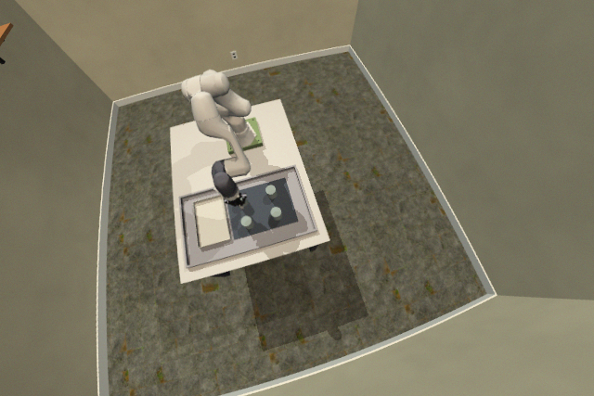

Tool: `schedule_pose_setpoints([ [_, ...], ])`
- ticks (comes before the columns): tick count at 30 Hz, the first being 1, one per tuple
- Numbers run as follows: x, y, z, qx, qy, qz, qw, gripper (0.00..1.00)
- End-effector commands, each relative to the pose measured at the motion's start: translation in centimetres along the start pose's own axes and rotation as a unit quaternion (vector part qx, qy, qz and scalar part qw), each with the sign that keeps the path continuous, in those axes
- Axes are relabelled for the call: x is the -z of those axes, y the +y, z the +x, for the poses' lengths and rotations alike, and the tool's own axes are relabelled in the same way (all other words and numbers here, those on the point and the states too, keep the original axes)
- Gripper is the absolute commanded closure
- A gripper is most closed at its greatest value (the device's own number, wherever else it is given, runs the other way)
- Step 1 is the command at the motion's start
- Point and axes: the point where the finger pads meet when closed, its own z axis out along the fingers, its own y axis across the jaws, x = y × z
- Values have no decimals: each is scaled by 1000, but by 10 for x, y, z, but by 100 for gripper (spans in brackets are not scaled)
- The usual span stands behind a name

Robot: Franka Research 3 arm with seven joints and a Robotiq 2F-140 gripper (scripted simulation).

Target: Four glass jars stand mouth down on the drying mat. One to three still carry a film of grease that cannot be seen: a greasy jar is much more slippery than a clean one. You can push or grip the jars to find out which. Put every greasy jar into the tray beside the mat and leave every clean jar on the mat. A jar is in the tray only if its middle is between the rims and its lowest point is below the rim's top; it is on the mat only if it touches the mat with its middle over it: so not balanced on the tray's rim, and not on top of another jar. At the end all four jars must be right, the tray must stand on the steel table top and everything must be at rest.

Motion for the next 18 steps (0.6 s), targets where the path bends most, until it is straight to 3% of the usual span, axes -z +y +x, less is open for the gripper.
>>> schedule_pose_setpoints([
  [1, 1, -1, 0, 0, -1, -1, 1000, 100],
  [18, 1, -1, 2, 0, -1, -1, 1000, 100],
])
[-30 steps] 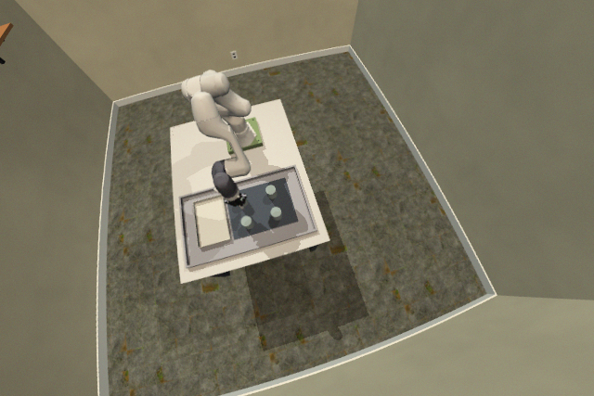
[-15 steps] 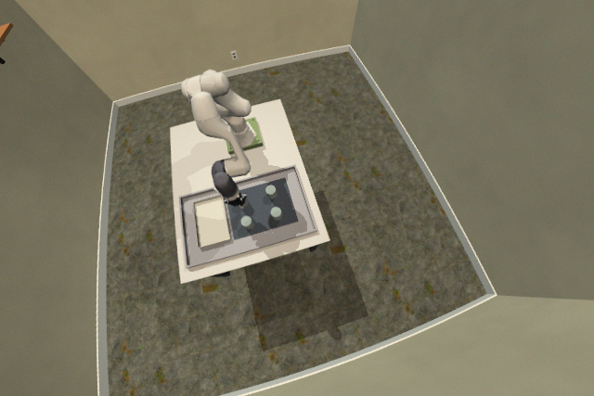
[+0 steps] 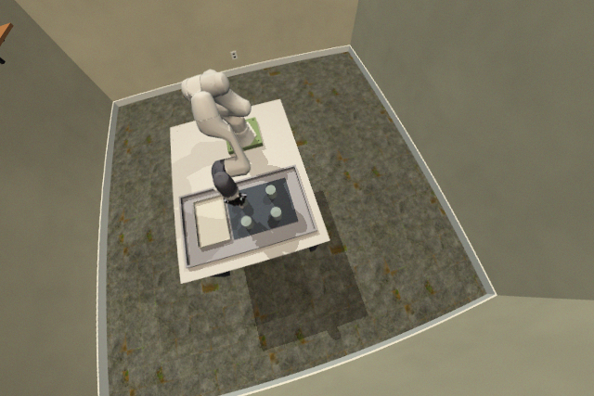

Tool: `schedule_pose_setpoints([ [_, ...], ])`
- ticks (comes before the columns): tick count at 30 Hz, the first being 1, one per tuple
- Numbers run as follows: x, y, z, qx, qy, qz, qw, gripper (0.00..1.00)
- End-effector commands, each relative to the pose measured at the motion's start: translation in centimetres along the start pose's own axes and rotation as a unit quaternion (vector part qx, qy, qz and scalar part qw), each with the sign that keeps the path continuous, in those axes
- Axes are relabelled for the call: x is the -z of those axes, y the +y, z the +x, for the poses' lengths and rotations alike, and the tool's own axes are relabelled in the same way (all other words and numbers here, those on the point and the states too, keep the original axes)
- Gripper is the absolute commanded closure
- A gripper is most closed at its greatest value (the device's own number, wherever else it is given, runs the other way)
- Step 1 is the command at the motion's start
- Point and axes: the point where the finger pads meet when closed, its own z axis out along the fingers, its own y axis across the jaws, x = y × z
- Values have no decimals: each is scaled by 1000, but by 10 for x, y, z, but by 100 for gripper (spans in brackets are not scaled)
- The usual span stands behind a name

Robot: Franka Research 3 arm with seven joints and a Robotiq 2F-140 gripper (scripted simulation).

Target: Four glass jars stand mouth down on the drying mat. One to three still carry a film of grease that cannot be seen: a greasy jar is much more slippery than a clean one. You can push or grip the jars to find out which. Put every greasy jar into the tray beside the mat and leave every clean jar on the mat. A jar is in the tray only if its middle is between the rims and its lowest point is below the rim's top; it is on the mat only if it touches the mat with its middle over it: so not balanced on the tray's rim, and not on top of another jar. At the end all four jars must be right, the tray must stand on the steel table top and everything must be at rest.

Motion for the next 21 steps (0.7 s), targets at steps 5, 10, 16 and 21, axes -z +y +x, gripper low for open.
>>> schedule_pose_setpoints([
  [5, 1, 0, 1, 0, -2, -1, 1000, 100],
  [10, 1, 0, 1, 0, -2, -1, 1000, 100],
  [16, 1, 0, 2, 0, -2, -1, 1000, 100],
  [21, 1, 0, 2, 0, -2, -1, 1000, 100],
])
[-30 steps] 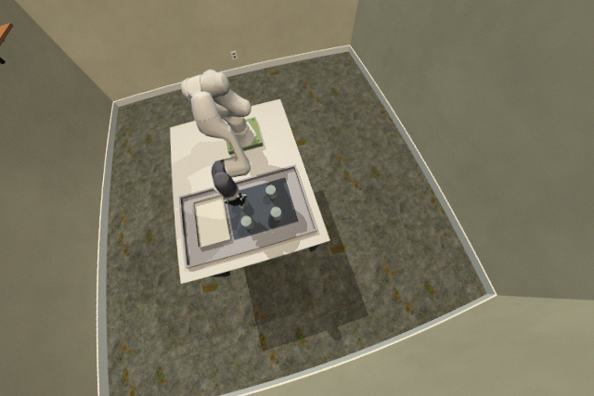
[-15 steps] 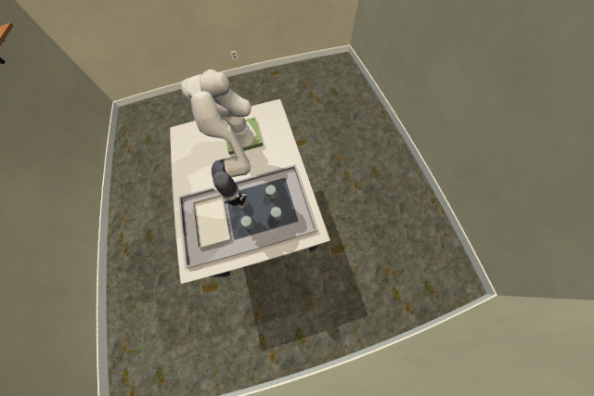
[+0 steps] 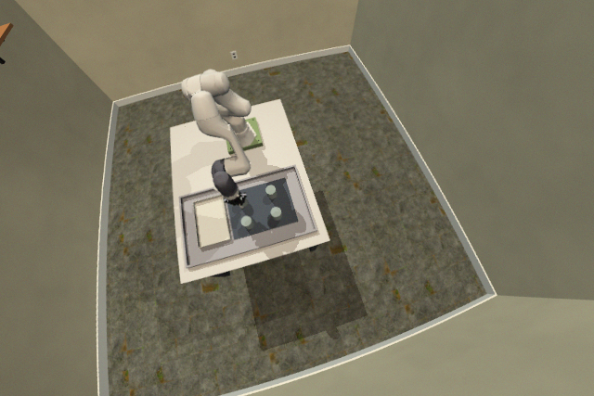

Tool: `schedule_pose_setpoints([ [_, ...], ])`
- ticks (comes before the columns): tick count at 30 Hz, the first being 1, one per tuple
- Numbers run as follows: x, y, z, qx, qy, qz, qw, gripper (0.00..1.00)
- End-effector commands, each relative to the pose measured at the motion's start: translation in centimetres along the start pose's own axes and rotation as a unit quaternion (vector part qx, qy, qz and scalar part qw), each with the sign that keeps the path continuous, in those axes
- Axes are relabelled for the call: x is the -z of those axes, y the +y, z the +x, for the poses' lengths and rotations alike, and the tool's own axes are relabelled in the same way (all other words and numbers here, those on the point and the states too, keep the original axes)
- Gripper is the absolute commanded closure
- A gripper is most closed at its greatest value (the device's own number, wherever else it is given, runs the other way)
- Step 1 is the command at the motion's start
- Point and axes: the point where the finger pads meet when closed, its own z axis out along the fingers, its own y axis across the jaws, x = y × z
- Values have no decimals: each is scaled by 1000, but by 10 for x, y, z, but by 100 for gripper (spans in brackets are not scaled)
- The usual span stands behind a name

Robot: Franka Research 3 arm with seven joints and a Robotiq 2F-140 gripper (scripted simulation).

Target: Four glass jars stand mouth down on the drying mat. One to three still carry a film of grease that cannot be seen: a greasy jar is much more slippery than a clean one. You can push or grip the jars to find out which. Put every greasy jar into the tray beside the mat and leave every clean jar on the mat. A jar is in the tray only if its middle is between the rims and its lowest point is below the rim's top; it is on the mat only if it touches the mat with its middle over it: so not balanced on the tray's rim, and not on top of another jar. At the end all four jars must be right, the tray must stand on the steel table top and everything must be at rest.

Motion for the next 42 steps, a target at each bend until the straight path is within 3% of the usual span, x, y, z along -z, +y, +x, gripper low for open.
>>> schedule_pose_setpoints([
  [1, 1, 0, 0, 1, -2, -1, 1000, 100],
  [42, 3, 0, 5, 1, -2, -1, 1000, 100],
])
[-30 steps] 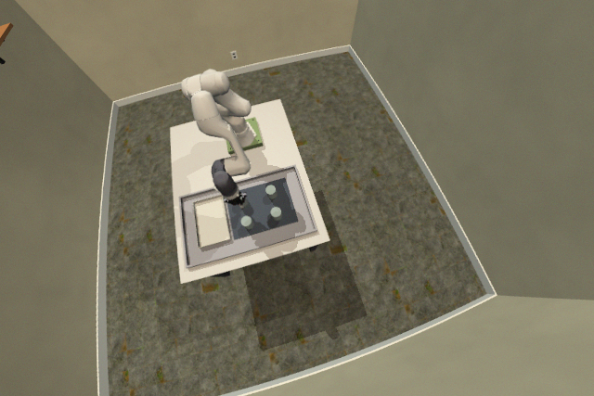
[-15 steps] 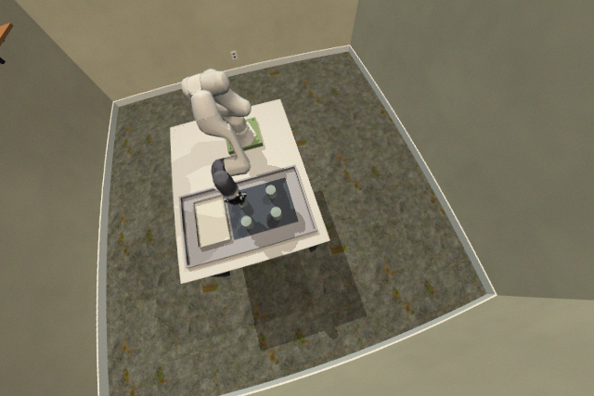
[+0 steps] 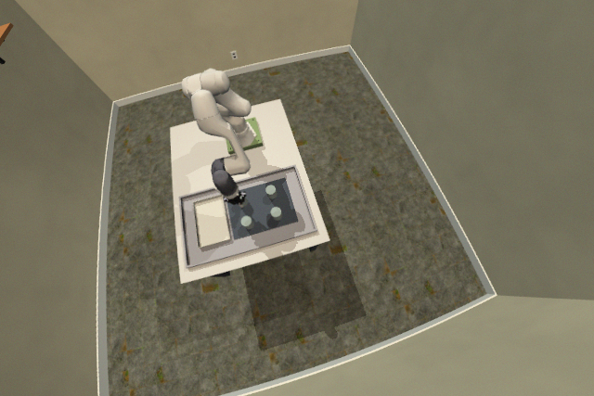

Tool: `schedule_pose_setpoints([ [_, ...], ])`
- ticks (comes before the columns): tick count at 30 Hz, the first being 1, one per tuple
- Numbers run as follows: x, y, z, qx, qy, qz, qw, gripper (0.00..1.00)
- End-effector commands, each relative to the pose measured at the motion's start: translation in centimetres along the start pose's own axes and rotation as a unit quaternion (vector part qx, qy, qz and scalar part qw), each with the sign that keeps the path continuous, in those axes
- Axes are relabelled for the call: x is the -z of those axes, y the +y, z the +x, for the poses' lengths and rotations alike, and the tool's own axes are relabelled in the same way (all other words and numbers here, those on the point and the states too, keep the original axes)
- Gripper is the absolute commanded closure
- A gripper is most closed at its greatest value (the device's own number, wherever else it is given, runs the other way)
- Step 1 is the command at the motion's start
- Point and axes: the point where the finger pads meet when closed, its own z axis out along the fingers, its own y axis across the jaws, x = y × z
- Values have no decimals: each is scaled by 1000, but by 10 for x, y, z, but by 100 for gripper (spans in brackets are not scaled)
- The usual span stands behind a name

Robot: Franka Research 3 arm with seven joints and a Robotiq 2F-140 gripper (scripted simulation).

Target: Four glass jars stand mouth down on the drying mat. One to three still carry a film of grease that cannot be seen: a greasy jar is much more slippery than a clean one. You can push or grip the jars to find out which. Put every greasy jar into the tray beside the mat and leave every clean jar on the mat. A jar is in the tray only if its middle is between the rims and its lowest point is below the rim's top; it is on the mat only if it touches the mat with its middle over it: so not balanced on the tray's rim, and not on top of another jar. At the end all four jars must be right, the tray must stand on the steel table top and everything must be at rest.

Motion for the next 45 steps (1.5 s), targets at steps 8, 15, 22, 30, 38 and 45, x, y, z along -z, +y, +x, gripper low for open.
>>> schedule_pose_setpoints([
  [8, 1, 0, 2, 1, 0, -1, 1000, 100],
  [15, 2, 0, 3, 1, 0, -1, 1000, 100],
  [22, 3, 0, 3, 1, 0, -1, 1000, 100],
  [30, 3, 0, 4, 1, 0, -1, 1000, 100],
  [38, 4, 0, 5, 1, 0, -1, 1000, 100],
  [45, 5, 0, 6, 1, 0, -1, 1000, 100],
])
